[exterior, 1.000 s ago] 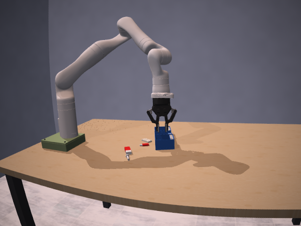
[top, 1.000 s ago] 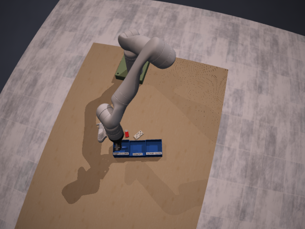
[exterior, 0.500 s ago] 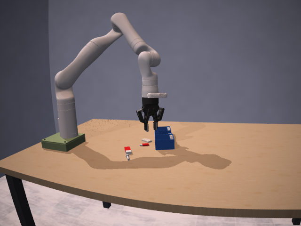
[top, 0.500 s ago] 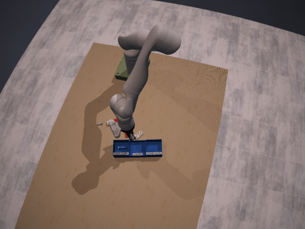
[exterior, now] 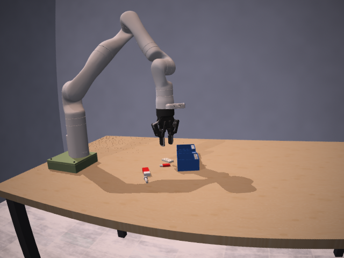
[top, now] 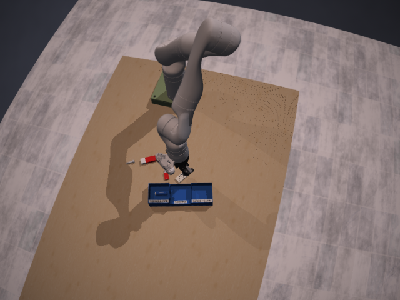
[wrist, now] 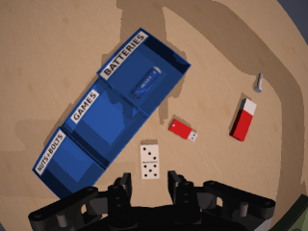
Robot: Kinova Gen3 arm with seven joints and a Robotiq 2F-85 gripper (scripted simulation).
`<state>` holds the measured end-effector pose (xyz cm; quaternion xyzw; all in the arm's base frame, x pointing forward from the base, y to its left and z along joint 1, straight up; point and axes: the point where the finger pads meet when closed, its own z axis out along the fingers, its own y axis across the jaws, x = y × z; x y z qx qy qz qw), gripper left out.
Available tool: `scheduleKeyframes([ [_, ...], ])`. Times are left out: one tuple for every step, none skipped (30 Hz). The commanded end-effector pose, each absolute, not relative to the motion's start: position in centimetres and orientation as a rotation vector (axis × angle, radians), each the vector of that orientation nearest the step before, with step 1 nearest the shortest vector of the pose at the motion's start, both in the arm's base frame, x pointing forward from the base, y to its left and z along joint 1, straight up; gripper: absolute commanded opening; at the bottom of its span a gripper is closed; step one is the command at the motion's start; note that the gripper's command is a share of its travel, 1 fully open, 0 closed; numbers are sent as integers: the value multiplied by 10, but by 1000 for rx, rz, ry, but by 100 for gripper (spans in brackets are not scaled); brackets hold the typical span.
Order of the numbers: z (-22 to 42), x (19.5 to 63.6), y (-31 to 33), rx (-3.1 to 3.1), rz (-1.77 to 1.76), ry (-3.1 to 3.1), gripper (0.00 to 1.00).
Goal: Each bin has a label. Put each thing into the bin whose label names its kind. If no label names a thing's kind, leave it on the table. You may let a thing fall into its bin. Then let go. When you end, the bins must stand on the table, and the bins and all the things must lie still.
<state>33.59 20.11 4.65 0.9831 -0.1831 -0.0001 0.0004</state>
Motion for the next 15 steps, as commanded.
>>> scheduleKeyframes([
  [48, 337, 201, 3090, 2, -575, 41],
  [48, 337, 201, 3090, 2, -575, 41],
  [48, 338, 200, 3090, 2, -575, 41],
  [48, 338, 200, 3090, 2, -575, 41],
  [48, 338, 199, 3090, 2, -575, 41],
  [48, 338, 199, 3090, 2, -575, 41],
  [48, 339, 199, 3090, 2, -575, 41],
  [48, 339, 199, 3090, 2, -575, 41],
  [48, 339, 198, 3090, 2, -575, 41],
  [48, 339, 198, 3090, 2, -575, 41],
  [48, 339, 198, 3090, 2, -575, 41],
  [48, 339, 198, 3090, 2, -575, 41],
  [48, 339, 198, 3090, 2, -575, 41],
  [48, 339, 198, 3090, 2, -575, 41],
  [48, 339, 198, 3090, 2, -575, 41],
])
